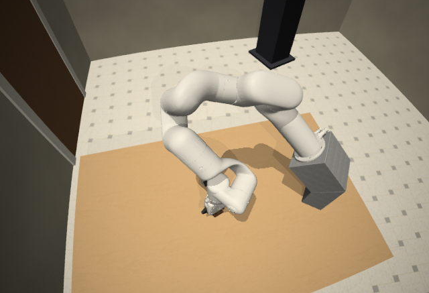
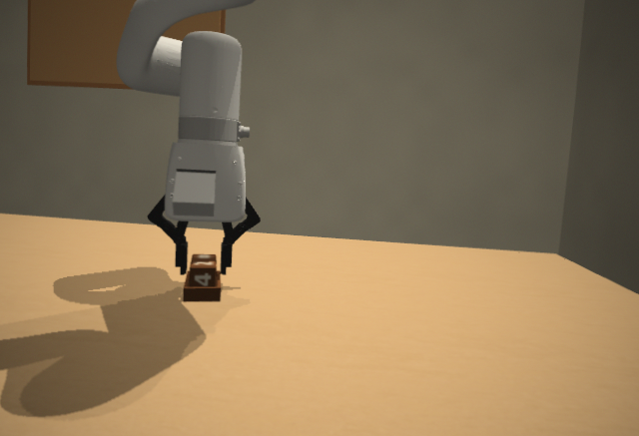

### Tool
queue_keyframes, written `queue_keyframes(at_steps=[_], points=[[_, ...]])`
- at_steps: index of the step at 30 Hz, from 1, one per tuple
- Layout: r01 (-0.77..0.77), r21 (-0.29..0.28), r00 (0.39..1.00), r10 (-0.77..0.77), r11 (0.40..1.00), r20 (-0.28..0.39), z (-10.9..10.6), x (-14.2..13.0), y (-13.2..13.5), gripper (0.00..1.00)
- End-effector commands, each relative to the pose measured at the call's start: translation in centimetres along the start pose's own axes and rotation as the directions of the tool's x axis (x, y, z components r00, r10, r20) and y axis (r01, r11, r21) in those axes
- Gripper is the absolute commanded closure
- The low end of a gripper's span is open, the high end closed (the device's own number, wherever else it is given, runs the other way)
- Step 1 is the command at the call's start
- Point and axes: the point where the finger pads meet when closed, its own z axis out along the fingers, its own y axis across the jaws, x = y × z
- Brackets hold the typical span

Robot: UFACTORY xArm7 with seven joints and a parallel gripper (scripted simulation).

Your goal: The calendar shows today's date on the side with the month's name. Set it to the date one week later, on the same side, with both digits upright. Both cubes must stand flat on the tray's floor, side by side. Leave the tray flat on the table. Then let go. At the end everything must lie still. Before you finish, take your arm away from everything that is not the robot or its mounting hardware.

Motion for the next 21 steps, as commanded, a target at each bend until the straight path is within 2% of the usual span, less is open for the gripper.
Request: queue_keyframes(at_steps=[1, 7, 15, 17, 21], points=[[0.000, 0.002, 1.000, 0.000, 1.000, 0.002, -0.1, -0.1, -0.1, 0.51], [0.000, 0.002, 1.000, 0.000, 1.000, 0.001, -1.3, -0.1, -0.1, 0.51], [0.000, 0.002, 1.000, 0.000, 1.000, 0.001, -5.3, -0.1, -0.1, 0.51], [0.000, 0.002, 1.000, 0.000, 1.000, 0.001, -5.3, -0.1, -0.1, 0.51], [0.000, 0.002, 1.000, 0.000, 1.000, 0.001, -7.3, -0.1, -0.1, 0.51]])
